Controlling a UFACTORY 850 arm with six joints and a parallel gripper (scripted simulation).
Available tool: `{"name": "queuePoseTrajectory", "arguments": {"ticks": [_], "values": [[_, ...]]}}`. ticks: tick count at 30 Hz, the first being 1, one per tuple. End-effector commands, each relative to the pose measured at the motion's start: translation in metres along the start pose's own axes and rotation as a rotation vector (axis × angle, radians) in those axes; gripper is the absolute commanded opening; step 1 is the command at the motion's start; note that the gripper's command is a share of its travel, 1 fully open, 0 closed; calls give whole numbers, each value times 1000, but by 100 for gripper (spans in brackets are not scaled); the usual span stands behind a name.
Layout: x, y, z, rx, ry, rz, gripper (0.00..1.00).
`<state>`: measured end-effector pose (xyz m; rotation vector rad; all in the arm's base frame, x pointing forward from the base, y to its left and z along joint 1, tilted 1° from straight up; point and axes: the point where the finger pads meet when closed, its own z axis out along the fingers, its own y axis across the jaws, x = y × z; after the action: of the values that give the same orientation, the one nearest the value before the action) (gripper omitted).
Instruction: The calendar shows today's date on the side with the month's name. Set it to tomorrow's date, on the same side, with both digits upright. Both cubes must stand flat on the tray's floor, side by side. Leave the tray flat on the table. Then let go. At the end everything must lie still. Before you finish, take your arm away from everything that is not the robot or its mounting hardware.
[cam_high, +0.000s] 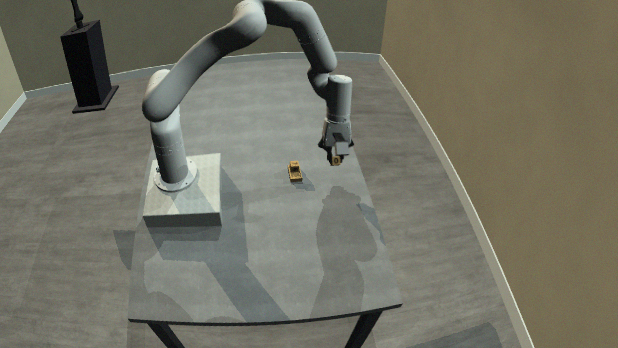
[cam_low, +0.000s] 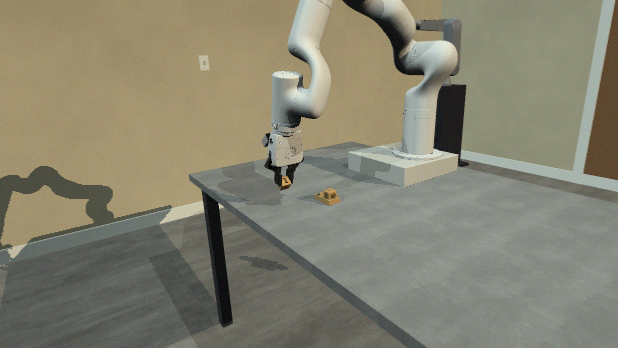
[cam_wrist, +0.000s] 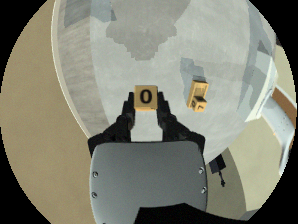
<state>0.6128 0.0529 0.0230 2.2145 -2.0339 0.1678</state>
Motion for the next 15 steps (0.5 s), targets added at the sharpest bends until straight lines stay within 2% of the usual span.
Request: {"name": "queuePoseTrajectory", "arguments": {"ticks": [1, 7, 15], "values": [[0, -1, -1, -1, -5, -1, 29], [1, 2, 0, -15, -49, -2, 29], [1, 4, 1, -22, -179, -3, 29]]}}
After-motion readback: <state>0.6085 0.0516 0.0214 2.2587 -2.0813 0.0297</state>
